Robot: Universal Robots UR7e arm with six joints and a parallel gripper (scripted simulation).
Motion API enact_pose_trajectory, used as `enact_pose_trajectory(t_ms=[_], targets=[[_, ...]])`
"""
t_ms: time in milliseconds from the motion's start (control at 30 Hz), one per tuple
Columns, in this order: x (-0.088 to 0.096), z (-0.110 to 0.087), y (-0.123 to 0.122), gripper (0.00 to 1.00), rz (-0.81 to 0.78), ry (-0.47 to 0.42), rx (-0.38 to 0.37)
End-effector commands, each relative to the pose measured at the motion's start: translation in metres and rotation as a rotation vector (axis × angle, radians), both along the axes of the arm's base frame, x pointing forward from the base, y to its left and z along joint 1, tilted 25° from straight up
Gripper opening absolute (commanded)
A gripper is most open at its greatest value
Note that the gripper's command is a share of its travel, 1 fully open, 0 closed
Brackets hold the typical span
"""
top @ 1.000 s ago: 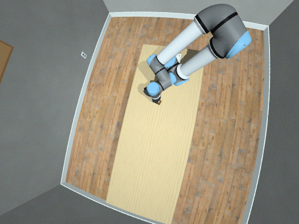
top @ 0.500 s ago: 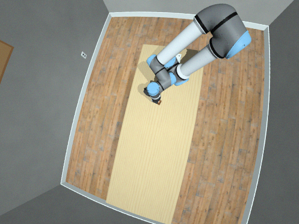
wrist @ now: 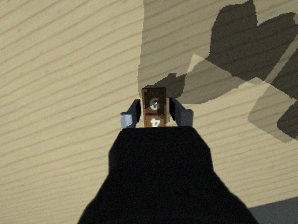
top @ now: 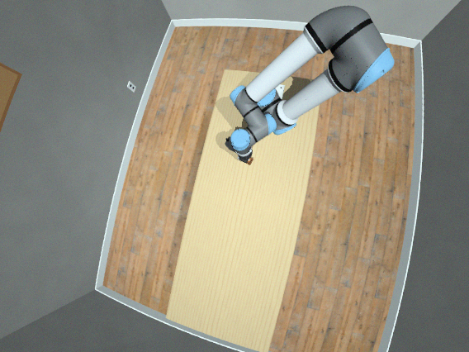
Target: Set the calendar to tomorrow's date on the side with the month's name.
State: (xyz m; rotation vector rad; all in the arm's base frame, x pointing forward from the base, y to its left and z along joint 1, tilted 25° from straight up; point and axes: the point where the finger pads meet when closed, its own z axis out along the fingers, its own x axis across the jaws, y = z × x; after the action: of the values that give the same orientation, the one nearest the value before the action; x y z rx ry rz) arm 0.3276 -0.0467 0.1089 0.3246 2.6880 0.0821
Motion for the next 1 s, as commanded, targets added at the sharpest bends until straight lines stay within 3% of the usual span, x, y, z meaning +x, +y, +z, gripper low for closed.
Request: enact_pose_trajectory(t_ms=[0,433,967], targets=[[0.0,0.0,0.0,0.87,0.0,-0.001,-0.001],[0.001,-0.001,0.0,0.87,0.0,-0.001,-0.001],[0.01,-0.02,0.0,0.87,0.0,-0.001,-0.001]])
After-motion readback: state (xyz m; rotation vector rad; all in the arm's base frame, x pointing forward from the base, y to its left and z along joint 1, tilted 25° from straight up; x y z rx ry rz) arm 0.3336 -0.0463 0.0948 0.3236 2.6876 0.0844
